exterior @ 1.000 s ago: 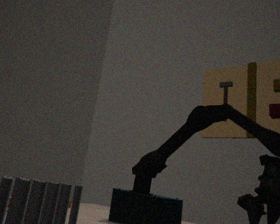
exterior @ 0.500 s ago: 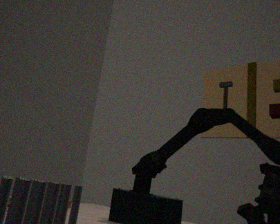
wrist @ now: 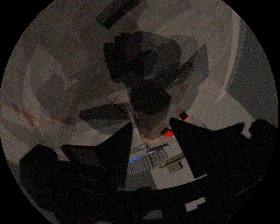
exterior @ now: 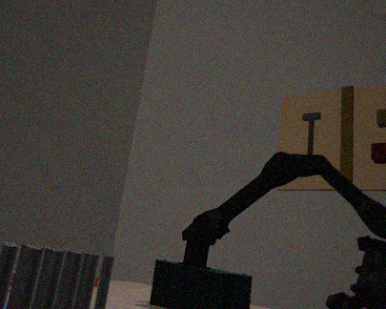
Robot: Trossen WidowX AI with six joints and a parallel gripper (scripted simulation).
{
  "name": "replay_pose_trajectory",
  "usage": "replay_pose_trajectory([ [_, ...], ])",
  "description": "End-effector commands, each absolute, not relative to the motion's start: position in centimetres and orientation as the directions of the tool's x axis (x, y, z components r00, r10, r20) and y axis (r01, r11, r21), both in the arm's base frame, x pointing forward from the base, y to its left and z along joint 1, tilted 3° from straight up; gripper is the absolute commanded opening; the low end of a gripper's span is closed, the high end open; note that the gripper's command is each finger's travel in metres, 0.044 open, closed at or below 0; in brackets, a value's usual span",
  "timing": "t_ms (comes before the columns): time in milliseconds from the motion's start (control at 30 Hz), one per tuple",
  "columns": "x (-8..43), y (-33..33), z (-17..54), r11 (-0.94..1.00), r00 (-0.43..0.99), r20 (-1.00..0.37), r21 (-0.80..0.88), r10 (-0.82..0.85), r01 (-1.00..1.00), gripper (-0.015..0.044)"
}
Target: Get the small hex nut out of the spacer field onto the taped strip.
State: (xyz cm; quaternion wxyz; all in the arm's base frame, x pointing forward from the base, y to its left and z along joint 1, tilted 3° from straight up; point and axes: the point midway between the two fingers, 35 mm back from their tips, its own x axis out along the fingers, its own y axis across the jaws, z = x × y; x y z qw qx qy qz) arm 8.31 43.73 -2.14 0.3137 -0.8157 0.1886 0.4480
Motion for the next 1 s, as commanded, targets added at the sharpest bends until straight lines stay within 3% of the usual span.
replay_pose_trajectory([
  [0, 8.3, 43.7, -2.5, -0.736, 0.529, -0.848, -0.340, -0.029, -0.585, 0.0201],
  [267, 8.3, 43.7, -2.5, -0.736, 0.529, -0.848, -0.340, -0.029, -0.585, 0.0148],
  [467, 8.2, 44.2, 0.1, -0.704, 0.540, -0.842, -0.379, -0.008, -0.601, 0.0000],
  [967, 8.3, 43.2, 11.1, -0.726, 0.531, -0.847, -0.351, -0.024, -0.592, 0.0000],
])
